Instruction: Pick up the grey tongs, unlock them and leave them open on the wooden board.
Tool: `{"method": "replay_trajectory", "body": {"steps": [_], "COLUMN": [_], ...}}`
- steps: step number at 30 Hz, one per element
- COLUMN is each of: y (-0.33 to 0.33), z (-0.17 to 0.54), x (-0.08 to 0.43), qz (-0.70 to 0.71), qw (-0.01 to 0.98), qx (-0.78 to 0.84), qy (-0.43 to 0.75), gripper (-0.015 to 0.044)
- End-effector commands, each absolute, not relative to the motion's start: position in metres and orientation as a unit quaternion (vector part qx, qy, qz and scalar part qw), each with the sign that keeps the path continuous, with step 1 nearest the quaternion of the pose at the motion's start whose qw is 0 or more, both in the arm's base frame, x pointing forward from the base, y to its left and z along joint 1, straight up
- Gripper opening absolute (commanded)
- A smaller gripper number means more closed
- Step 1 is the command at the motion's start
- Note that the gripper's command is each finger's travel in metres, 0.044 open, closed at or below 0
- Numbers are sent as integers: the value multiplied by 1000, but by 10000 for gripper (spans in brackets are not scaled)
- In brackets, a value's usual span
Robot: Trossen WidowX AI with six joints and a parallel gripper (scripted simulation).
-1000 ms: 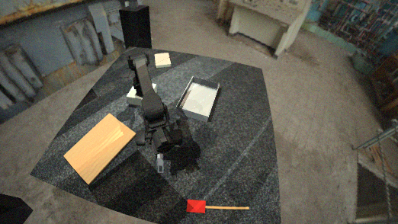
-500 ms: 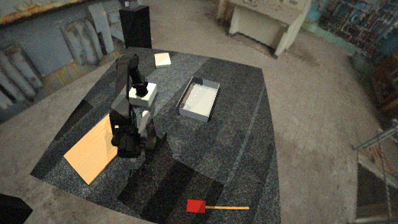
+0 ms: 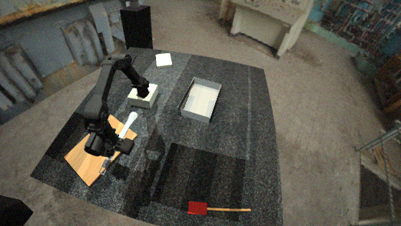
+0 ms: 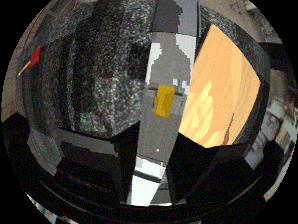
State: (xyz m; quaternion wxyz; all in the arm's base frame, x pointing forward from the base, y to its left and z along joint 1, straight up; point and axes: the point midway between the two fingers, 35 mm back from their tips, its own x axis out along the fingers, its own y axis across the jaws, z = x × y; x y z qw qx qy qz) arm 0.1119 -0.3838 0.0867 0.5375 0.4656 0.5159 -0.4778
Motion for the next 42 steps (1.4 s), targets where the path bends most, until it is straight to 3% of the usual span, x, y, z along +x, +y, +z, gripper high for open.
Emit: {"method": "replay_trajectory", "body": {"steps": [1, 21, 42], "y": [-390, -392, -398], "z": [89, 88, 106], "x": [84, -50, -55], "qz": [-492, -555, -615], "qw": [528, 460, 506], "qx": [477, 535, 466], "qy": [502, 441, 386], "gripper": [-150, -150, -150]}}
